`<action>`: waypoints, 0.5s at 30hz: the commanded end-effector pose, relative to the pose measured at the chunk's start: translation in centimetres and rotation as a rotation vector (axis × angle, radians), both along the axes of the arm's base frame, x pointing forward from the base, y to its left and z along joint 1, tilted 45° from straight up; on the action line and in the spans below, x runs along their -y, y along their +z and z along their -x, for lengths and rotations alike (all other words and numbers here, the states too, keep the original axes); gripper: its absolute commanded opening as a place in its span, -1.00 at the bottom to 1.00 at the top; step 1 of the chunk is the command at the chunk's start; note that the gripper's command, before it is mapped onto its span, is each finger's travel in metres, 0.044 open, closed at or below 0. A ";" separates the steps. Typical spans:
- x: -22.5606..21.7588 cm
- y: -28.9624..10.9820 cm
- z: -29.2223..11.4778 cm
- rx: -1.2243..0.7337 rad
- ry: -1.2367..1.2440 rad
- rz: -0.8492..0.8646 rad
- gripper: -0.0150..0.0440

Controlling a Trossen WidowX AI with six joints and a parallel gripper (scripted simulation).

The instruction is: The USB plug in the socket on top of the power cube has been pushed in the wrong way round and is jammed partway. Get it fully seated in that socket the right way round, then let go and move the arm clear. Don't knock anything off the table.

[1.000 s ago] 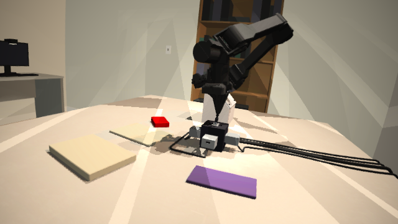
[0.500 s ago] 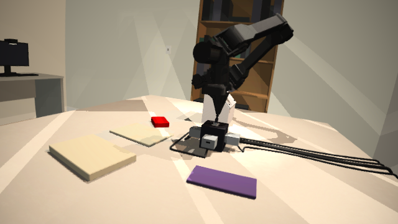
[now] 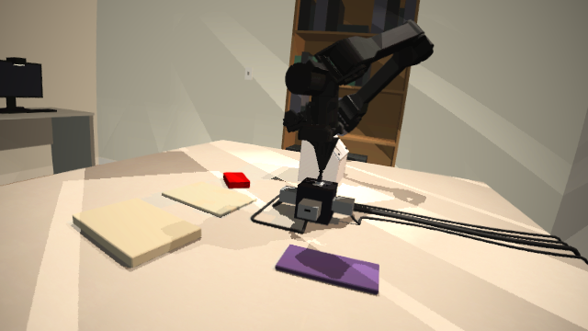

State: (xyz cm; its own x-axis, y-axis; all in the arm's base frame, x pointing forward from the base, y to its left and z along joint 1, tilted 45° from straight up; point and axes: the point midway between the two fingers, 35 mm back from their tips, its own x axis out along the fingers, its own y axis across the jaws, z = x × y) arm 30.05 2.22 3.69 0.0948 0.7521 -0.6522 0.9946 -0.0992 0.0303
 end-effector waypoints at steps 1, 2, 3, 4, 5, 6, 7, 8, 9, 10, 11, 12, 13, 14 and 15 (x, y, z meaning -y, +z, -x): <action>-0.1 0.0 0.0 -0.002 -0.004 -0.006 -0.49; -0.1 0.0 0.0 -0.002 -0.004 -0.006 -0.49; -0.1 -0.1 0.0 -0.002 -0.004 -0.006 -0.49; -0.1 -0.1 0.0 -0.002 -0.004 -0.006 -0.49; -0.1 -0.1 0.0 -0.002 -0.004 -0.006 -0.49; -0.1 -0.1 0.0 -0.002 -0.004 -0.006 -0.49; -0.1 -0.1 0.0 -0.002 -0.004 -0.006 -0.49; -0.1 -0.1 0.0 -0.002 -0.004 -0.006 -0.49; -0.2 -0.1 0.0 -0.002 -0.004 -0.006 -0.49; -0.2 -0.1 0.0 -0.002 -0.004 -0.006 -0.49; -0.2 -0.1 0.0 -0.002 -0.004 -0.006 -0.49; -0.2 -0.1 0.0 -0.002 -0.004 -0.006 -0.49; -0.2 -0.1 0.0 -0.002 -0.004 -0.006 -0.49; -0.2 -0.1 0.0 -0.002 -0.004 -0.006 -0.49; -0.2 -0.2 0.0 -0.002 -0.004 -0.006 -0.49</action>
State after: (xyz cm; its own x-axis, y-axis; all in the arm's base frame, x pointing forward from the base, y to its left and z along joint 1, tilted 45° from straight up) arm 30.08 2.35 3.59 0.0955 0.7525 -0.6516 0.9946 -0.0996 0.0308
